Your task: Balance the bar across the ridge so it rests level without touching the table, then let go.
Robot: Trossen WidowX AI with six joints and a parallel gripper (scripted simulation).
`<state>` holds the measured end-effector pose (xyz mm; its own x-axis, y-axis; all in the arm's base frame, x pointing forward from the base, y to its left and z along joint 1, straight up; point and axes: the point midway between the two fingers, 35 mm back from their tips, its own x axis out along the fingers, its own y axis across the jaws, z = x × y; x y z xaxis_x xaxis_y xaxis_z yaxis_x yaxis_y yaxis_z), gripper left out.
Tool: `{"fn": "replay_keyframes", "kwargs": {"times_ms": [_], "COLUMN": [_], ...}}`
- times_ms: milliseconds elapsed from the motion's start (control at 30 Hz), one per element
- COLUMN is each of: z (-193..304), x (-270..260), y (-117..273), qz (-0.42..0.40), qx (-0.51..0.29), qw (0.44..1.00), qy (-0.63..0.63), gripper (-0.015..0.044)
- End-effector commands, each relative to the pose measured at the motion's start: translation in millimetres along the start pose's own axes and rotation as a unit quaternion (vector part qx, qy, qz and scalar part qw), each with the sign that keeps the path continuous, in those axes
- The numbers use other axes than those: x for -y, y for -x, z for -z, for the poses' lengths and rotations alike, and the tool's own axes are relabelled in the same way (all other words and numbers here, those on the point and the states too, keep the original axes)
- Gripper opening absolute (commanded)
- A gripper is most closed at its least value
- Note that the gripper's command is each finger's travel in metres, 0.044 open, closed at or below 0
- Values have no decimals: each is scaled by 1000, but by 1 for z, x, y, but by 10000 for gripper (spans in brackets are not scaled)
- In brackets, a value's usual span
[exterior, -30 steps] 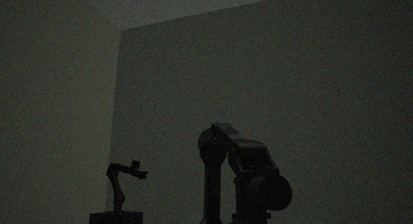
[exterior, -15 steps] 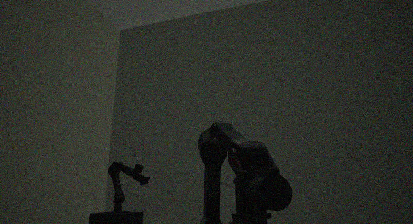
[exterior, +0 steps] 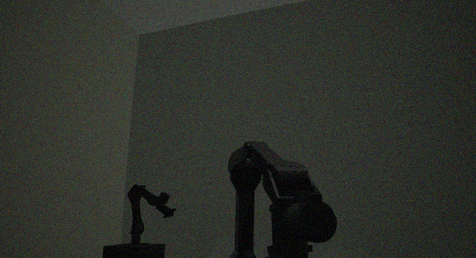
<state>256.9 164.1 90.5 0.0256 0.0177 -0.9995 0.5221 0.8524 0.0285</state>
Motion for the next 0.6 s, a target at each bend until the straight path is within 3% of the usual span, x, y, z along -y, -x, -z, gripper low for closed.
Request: {"fn": "replay_keyframes", "kwargs": {"times_ms": [0, 100, 233, 467, 567], "z": [0, 0, -1, -1, 0], "x": [0, 0, -1, -1, 0], "y": [0, 0, 8, 92, 100], "qz": [0, 0, 0, 0, 0], "qx": [0, 0, 0, 0, 0], "qw": [1000, 1000, 1000, 1000, 1000], "qy": [0, 0, 0, 0, 0], "gripper": [369, 440, 440, 440, 440]}}
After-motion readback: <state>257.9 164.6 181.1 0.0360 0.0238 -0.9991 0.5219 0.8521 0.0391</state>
